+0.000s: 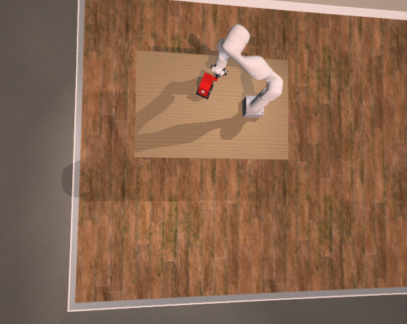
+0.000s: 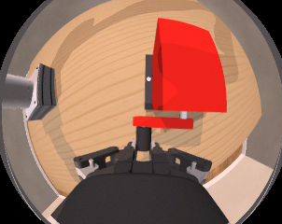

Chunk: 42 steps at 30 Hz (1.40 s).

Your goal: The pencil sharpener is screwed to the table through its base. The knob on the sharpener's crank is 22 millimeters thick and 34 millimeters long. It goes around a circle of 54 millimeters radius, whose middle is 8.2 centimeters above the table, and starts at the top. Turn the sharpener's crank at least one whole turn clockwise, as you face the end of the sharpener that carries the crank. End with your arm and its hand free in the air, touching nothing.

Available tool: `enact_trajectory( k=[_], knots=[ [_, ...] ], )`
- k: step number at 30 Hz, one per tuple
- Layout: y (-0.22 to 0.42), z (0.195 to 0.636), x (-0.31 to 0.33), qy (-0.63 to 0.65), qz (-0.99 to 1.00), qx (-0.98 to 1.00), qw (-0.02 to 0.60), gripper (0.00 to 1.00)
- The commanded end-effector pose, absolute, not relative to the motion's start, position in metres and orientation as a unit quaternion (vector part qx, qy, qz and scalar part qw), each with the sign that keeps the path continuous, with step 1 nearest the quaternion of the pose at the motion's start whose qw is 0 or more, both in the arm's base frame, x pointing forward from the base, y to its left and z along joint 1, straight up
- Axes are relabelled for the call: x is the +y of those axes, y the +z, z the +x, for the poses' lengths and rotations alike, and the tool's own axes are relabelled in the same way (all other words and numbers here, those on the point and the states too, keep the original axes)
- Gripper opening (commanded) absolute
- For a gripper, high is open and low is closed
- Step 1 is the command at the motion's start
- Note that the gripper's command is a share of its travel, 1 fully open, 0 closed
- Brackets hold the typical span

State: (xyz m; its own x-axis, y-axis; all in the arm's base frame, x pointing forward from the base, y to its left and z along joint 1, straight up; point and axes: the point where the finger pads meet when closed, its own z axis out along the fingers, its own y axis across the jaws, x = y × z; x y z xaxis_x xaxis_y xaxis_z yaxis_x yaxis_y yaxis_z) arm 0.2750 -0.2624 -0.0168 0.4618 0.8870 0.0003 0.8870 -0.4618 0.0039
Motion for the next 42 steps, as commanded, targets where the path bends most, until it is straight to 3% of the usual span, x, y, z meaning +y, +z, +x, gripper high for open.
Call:
enact_trajectory(
  k=[1,42],
  knots=[
    [-0.016,0.275,-0.262,0.001,0.855,0.519,0.002,0.0],
    [0.039,0.287,-0.269,0.001,0.855,0.519,0.002,0.0]
  ],
)
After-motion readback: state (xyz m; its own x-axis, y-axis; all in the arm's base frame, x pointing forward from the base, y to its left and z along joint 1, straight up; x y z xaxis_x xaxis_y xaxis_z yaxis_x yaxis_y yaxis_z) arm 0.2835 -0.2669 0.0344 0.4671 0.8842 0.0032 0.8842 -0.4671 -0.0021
